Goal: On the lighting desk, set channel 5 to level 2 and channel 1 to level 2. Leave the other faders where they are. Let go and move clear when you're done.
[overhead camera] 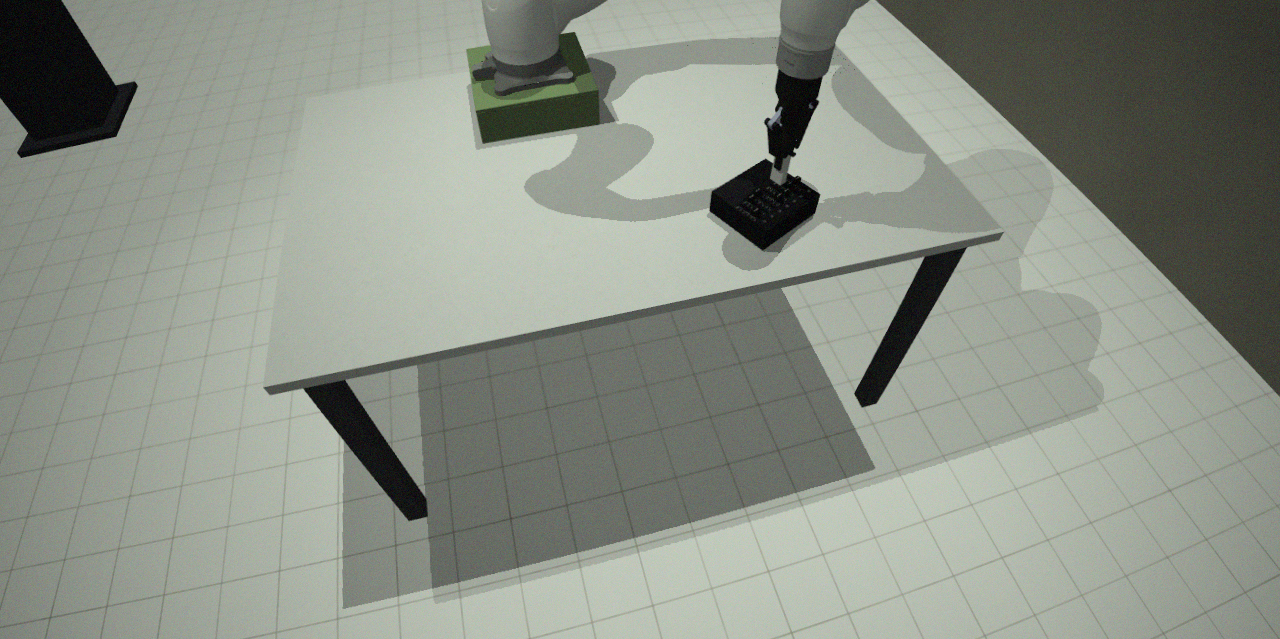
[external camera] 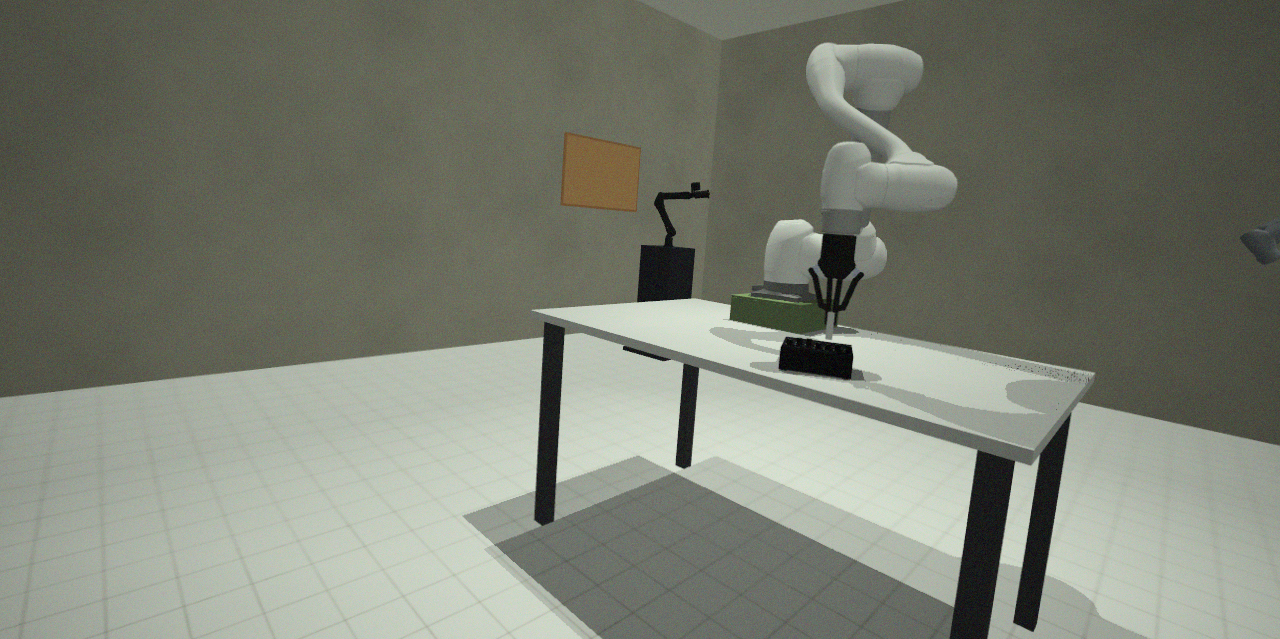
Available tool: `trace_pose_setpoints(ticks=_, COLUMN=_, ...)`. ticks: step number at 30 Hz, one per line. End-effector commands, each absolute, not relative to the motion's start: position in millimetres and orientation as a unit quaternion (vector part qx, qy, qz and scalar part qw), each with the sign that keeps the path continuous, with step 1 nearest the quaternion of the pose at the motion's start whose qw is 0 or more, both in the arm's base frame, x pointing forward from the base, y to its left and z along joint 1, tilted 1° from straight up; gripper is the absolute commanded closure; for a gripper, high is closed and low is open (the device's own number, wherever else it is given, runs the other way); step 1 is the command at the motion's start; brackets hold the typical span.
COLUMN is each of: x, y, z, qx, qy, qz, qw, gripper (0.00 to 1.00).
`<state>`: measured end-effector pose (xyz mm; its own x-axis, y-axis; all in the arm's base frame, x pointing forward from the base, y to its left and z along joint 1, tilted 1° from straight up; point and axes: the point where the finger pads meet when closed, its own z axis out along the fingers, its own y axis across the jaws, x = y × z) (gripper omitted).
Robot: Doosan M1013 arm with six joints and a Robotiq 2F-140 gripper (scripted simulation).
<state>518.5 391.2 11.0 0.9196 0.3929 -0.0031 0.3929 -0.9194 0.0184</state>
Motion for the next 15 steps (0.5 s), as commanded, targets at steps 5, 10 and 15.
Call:
trace_pose_setpoints(ticks=5, x=518.4, y=391.6, z=30.2, qx=0.980, qy=0.201, qz=0.000, qw=0.009, gripper=0.90)
trace_pose_setpoints(ticks=10, x=518.3, y=391.7, z=35.1, qx=0.980, qy=0.201, qz=0.000, qw=0.009, gripper=0.90)
trace_pose_setpoints(ticks=15, x=518.3, y=391.7, z=36.5, qx=0.980, qy=0.201, qz=0.000, qw=0.009, gripper=0.90)
